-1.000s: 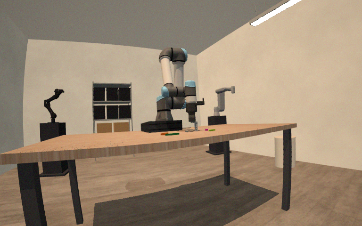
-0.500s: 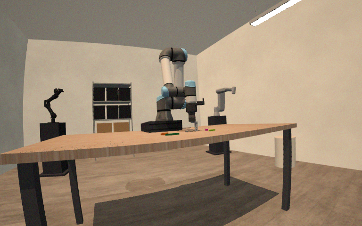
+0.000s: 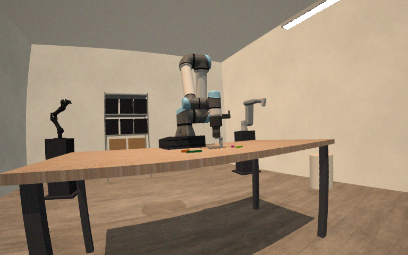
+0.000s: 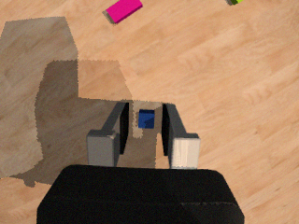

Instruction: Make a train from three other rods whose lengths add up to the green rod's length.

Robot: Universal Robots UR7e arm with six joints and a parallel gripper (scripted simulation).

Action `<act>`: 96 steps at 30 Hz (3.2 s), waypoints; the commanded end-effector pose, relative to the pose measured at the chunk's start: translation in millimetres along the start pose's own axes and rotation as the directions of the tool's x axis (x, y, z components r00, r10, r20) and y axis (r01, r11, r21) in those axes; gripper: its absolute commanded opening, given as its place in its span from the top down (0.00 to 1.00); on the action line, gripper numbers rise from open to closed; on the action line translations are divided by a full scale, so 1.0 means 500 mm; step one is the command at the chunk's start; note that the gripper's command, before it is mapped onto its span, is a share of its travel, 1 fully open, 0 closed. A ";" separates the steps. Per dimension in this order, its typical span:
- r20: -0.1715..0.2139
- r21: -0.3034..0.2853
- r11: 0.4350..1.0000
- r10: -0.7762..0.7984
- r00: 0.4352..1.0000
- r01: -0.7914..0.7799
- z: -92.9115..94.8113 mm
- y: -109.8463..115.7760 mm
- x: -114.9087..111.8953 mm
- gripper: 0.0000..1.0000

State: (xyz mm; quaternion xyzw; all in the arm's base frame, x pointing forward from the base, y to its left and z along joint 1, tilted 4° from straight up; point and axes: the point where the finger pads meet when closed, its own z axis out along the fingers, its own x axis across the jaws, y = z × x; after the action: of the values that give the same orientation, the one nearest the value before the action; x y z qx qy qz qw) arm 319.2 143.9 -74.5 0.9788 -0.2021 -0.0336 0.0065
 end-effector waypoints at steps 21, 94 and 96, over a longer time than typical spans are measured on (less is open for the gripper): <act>-0.007 0.002 1.000 -0.001 1.000 0.001 -0.138 -0.002 0.004 0.46; -0.005 0.000 0.852 -0.524 0.852 0.524 -0.176 -0.049 -0.013 0.00; -0.005 0.000 0.830 -0.558 0.830 0.558 -0.175 -0.051 -0.014 0.00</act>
State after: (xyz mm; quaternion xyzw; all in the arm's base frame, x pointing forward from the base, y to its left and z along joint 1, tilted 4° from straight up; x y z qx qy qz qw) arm 327.7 164.3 12.9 0.9993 0.0191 -0.0326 0.0012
